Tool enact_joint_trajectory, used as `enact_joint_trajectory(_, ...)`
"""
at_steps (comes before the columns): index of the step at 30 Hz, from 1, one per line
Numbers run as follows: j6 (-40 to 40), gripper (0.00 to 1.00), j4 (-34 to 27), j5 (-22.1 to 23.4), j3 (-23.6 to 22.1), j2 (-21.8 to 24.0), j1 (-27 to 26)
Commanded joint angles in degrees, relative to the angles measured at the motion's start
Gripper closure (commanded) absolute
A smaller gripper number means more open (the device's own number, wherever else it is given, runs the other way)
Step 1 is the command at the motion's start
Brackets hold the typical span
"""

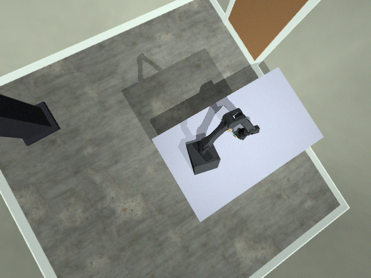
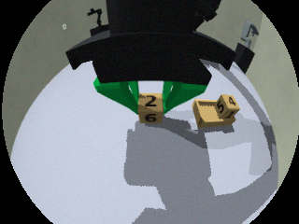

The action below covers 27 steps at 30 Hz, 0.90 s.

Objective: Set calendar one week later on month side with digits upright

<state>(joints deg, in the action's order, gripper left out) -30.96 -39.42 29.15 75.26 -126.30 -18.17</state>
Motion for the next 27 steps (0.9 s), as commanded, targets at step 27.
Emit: enact_joint_trajectory(27, -0.26, 0.74, 0.13, 0.59, 1.84, -0.85, -0.19)
